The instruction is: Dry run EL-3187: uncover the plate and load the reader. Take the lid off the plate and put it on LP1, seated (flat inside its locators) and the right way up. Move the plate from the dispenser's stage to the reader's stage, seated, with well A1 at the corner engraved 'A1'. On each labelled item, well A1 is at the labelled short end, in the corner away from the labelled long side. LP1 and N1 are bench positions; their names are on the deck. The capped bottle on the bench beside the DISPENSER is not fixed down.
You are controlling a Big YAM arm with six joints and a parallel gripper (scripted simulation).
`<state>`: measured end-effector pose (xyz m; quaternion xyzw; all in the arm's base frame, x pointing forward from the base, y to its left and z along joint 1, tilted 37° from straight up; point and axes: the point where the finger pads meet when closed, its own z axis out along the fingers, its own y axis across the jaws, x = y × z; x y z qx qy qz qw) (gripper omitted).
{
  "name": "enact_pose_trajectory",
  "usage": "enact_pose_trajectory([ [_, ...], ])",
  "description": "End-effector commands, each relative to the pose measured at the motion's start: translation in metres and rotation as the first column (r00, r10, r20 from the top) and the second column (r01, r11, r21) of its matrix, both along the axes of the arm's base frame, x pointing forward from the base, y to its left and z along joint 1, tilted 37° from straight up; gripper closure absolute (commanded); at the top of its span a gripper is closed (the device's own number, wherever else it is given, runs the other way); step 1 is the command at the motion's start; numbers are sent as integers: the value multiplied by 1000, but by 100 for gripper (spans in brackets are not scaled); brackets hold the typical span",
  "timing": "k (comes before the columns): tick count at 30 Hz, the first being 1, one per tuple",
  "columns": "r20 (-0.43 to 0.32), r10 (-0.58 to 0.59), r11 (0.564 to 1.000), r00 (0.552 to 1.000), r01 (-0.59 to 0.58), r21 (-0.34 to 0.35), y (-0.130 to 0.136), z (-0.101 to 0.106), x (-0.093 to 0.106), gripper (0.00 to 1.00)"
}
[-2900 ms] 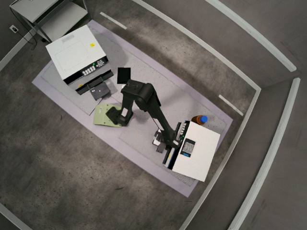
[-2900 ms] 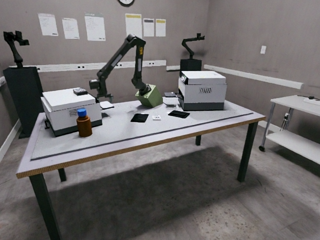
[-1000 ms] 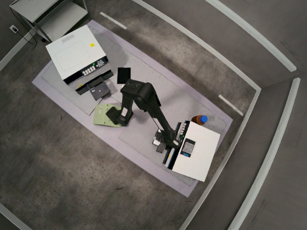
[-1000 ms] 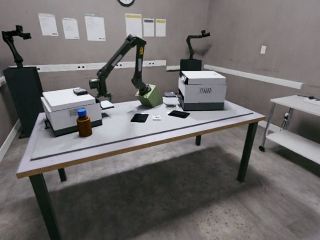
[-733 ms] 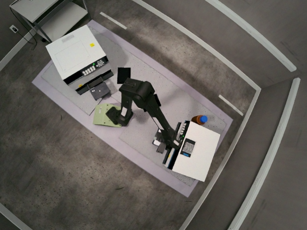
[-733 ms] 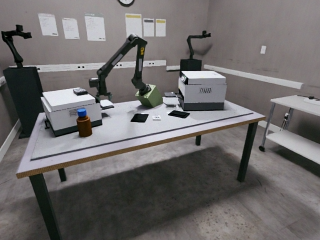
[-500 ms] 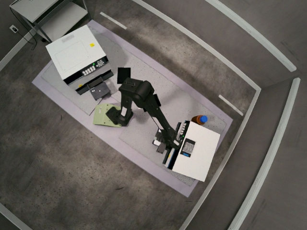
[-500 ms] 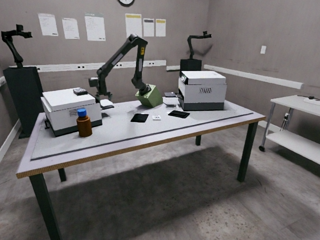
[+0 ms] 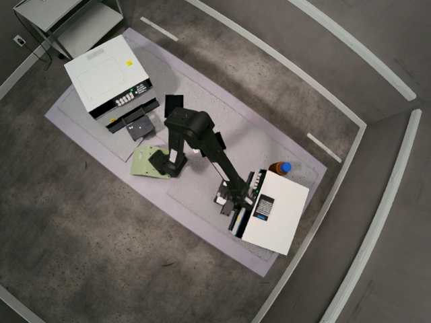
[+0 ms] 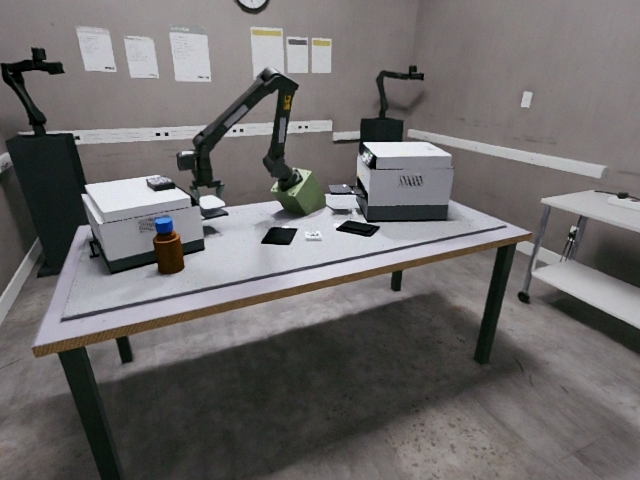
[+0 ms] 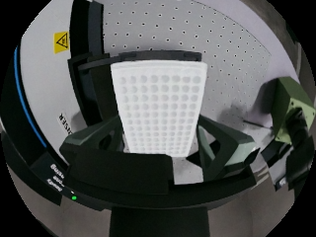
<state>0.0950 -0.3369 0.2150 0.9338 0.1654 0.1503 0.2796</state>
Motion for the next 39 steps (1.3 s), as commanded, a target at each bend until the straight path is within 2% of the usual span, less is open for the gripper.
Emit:
enact_pose_trajectory([
  [1,1,3,999,1000,-3,-34,-5,16,0,14],
  [8,-5,13,1000,1000,-13,-5,-4,-3,3,14],
  [10,-28,51,999,998,-51,3,0,-6,12,14],
  [13,-41,96,995,995,-97,-16,-1,1,26,14],
  [15,-41,96,995,995,-97,-16,-1,1,26,14],
  [17,-48,86,994,995,-89,-59,-6,12,24,14],
  [21,-60,144,981,988,-151,-120,-5,29,43,14],
  [26,-87,200,970,976,-209,-119,4,18,56,14],
  [30,-123,214,966,969,-229,-120,-3,27,55,14],
  [33,-125,221,965,967,-235,-115,-2,23,54,14],
  [35,-143,249,959,958,-265,-105,8,15,59,14],
  [39,-166,296,939,941,-318,-131,23,11,69,14],
])
